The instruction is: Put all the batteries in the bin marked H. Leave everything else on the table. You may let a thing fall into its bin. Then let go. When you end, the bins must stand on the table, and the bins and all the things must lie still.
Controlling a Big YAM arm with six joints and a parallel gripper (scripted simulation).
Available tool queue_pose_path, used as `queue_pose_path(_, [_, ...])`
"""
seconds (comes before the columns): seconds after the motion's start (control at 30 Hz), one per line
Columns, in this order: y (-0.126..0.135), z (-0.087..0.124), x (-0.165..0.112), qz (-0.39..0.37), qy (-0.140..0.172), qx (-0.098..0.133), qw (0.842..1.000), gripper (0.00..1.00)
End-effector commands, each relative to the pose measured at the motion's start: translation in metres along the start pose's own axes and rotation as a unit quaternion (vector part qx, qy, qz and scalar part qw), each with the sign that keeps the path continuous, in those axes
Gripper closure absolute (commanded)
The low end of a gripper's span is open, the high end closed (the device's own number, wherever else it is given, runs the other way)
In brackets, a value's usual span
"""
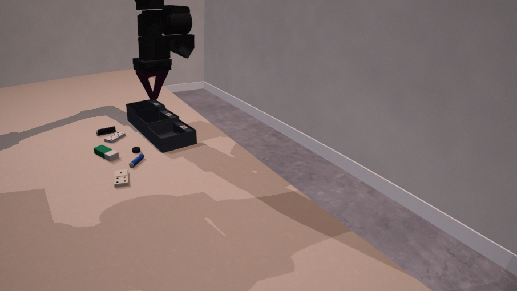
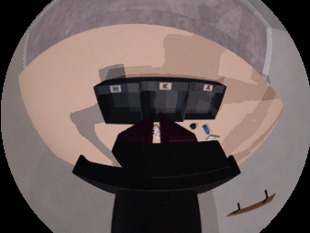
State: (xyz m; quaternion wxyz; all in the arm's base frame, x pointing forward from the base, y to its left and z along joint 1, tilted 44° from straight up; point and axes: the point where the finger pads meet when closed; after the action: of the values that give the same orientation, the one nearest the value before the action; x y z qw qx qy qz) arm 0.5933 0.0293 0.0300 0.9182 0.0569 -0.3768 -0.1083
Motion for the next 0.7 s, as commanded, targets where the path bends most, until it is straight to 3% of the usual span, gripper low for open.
queue_pose_path(0.0, [0.018,-0.005,-0.012,-0.003,0.011,0.003,1.0,0.91])
queue_pose_path(0.37, [0.072,-0.004,-0.026,-0.002,0.01,0.004,1.0,0.91])
queue_pose_path(0.67, [0.058,-0.006,-0.02,-0.009,0.004,0.0,1.0,0.91])
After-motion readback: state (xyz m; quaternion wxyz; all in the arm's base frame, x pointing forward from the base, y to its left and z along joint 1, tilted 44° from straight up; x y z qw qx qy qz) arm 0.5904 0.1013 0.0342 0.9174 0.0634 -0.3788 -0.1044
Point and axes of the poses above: the point where the finger pads meet when closed, its own z axis back along the fingers, its own y axis across the jaws, x = y × z, and after that the axes turned 13 degrees about -z, right-handed
